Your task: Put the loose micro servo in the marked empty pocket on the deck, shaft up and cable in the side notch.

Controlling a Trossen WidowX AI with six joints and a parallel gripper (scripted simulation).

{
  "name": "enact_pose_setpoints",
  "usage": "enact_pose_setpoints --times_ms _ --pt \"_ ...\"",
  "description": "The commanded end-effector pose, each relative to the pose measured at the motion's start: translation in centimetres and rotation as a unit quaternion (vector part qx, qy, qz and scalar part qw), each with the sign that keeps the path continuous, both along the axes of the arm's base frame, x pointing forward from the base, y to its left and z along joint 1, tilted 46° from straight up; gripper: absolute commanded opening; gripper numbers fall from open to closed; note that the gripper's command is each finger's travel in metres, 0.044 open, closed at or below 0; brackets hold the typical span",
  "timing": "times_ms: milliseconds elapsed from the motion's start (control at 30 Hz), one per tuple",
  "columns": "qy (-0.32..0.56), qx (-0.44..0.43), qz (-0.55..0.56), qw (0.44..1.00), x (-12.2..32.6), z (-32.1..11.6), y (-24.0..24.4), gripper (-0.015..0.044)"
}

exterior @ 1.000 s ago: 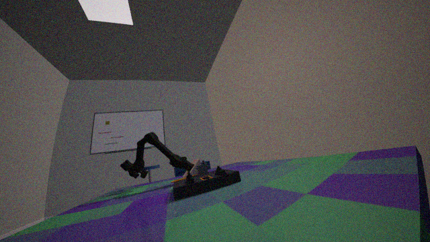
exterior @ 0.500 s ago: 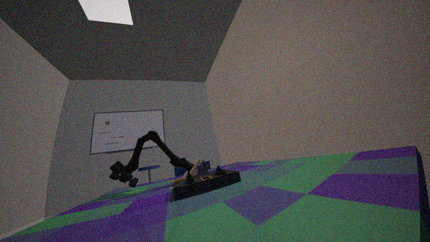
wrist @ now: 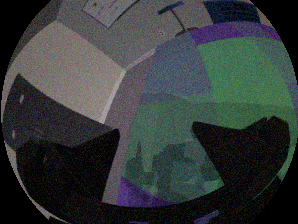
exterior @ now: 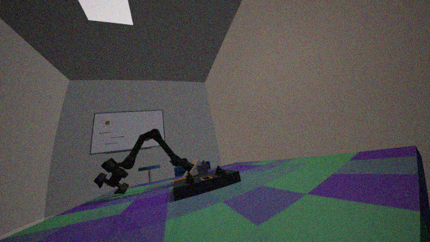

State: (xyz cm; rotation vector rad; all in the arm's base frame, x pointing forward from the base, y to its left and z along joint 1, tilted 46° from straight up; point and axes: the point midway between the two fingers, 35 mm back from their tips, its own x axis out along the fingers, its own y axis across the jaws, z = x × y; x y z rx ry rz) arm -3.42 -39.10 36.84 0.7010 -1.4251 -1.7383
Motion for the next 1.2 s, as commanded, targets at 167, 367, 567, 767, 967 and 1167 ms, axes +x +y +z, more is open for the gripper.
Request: enact_pose_setpoints --times_ms 167,367,567,767,967,1167 --pt "0.036 0.008 0.127 0.991 8.2 1.3 -0.1 0.0440" --pt "0.043 0.005 0.177 0.983 11.6 1.9 0.5 0.0440" --pt "0.035 0.004 0.207 0.978 13.5 1.9 0.9 0.0440" --pt "0.037 0.026 0.262 0.964 17.5 0.9 1.9 0.0440" --pt "0.048 0.035 0.296 0.953 19.5 0.5 3.1 0.0440" --pt "0.060 0.050 0.331 0.941 22.1 -0.2 3.9 0.0440"
